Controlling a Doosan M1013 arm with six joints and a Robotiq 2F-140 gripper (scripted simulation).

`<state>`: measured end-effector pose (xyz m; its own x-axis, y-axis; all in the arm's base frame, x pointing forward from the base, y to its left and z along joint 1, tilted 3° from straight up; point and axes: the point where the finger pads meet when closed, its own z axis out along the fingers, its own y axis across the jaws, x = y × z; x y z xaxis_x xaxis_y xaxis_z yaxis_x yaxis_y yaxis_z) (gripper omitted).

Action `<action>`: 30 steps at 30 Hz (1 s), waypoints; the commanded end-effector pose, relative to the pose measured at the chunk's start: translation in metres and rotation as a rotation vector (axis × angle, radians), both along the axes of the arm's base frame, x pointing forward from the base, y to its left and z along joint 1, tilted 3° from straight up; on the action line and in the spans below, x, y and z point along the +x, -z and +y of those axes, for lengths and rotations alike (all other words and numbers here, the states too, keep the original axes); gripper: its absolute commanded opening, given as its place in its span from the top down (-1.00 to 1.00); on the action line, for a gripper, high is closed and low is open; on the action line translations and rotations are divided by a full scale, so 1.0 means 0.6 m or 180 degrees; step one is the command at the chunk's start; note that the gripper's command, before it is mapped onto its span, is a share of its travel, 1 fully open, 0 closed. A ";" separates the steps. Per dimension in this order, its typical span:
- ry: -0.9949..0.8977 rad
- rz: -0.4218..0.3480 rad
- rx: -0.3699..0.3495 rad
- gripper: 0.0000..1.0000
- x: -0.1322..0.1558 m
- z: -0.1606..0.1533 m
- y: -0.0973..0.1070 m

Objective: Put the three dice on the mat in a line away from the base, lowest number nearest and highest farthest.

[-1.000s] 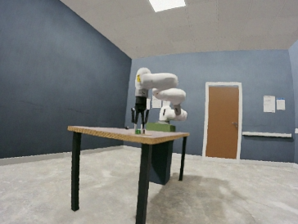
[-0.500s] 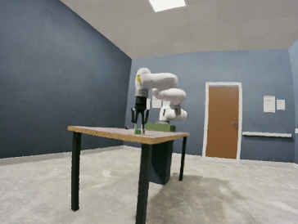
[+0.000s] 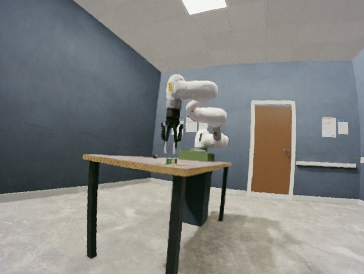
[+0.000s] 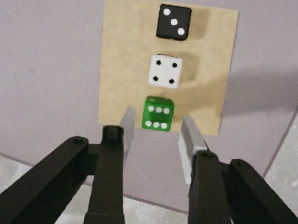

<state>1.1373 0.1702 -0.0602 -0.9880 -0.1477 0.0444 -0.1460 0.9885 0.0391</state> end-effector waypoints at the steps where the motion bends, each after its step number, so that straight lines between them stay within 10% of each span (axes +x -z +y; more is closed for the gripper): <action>1: 0.0000 -0.0003 0.0002 0.30 0.003 -0.001 -0.035; 15: 0.0000 -0.0003 0.0002 0.30 0.004 -0.002 -0.062; 16: 0.0000 -0.0003 0.0002 -1.00 0.004 -0.002 -0.062; 30: 0.0000 -0.0003 0.0002 -1.00 0.004 -0.002 -0.062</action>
